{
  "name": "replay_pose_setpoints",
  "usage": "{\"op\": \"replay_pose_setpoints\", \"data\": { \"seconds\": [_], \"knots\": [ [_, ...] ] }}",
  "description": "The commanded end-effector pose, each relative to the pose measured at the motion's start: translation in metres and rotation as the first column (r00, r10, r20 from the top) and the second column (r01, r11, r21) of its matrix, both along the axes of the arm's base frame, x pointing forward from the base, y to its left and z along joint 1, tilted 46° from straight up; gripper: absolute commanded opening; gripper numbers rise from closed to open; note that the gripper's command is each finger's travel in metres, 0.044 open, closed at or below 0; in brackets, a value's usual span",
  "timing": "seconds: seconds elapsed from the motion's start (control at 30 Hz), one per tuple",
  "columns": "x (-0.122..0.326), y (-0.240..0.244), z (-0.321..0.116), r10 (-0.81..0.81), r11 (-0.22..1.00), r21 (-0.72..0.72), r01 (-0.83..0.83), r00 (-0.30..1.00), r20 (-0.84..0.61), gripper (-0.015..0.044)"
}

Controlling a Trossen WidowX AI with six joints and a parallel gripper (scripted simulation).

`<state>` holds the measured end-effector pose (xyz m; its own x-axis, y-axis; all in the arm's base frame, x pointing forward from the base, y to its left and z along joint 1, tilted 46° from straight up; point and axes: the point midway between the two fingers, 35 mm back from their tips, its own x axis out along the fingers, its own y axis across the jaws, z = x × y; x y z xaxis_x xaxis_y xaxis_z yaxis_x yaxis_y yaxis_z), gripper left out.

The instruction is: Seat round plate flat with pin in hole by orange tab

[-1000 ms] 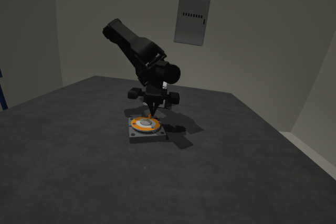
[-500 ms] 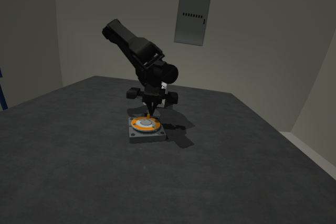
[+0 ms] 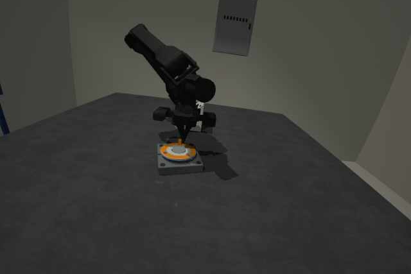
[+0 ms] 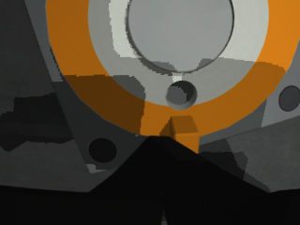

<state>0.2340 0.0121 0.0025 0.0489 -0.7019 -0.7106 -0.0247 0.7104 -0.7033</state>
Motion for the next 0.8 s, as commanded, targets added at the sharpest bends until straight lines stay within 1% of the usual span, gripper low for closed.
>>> {"op": "replay_pose_setpoints", "data": {
  "seconds": [0.0, 0.77],
  "knots": [
    [-0.0013, -0.0065, 0.0036, -0.005, 1.0, -0.014, 0.005, 1.0, -0.002, 0.0],
    [0.0001, -0.012, 0.0095, -0.005, 1.0, -0.015, 0.005, 1.0, -0.002, 0.0]
  ]
}}
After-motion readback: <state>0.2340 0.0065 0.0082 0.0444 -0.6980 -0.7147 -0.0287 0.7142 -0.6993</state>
